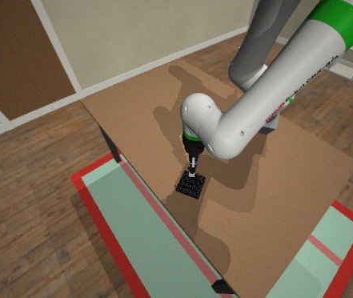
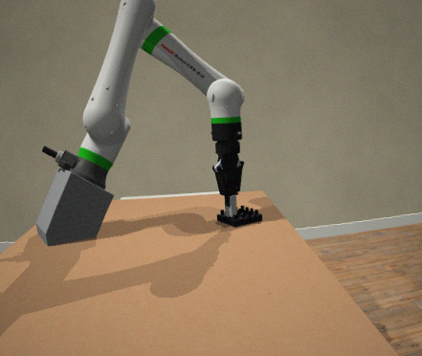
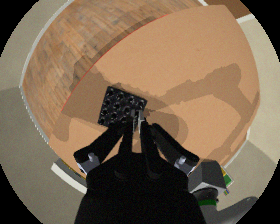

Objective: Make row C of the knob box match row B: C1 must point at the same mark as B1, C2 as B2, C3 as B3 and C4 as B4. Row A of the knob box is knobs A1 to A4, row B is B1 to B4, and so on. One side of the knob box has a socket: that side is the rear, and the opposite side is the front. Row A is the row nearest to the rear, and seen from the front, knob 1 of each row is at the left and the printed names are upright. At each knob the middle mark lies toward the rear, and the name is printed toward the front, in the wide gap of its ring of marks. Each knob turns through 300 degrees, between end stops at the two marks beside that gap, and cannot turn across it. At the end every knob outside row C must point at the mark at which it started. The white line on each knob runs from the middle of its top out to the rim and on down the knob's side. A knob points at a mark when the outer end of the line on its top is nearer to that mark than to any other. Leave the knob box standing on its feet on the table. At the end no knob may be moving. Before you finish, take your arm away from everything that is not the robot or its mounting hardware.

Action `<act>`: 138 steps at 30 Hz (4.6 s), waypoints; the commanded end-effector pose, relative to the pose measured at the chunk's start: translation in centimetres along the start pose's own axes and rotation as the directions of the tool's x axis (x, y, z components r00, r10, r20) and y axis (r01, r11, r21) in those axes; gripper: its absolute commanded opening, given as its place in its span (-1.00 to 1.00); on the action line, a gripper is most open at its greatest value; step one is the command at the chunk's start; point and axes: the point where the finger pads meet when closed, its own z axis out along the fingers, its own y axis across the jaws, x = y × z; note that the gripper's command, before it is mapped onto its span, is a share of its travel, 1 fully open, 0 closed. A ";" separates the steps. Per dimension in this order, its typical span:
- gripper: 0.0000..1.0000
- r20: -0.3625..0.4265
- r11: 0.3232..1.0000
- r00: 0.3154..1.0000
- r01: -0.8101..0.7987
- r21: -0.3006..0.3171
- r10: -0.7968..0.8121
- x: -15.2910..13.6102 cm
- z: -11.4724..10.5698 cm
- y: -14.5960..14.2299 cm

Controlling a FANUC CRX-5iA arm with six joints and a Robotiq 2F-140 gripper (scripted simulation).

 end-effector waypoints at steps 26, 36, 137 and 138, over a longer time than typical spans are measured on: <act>-0.90 0.000 0.972 0.972 0.236 0.000 -0.236 0.0 0.0 0.0; -0.90 0.000 0.880 0.880 0.475 0.000 -0.475 0.0 0.0 0.0; -0.77 0.000 0.572 0.572 0.821 0.000 -0.821 0.0 -3.8 0.0; -0.77 0.000 0.572 0.572 0.821 0.000 -0.821 0.0 -3.8 0.0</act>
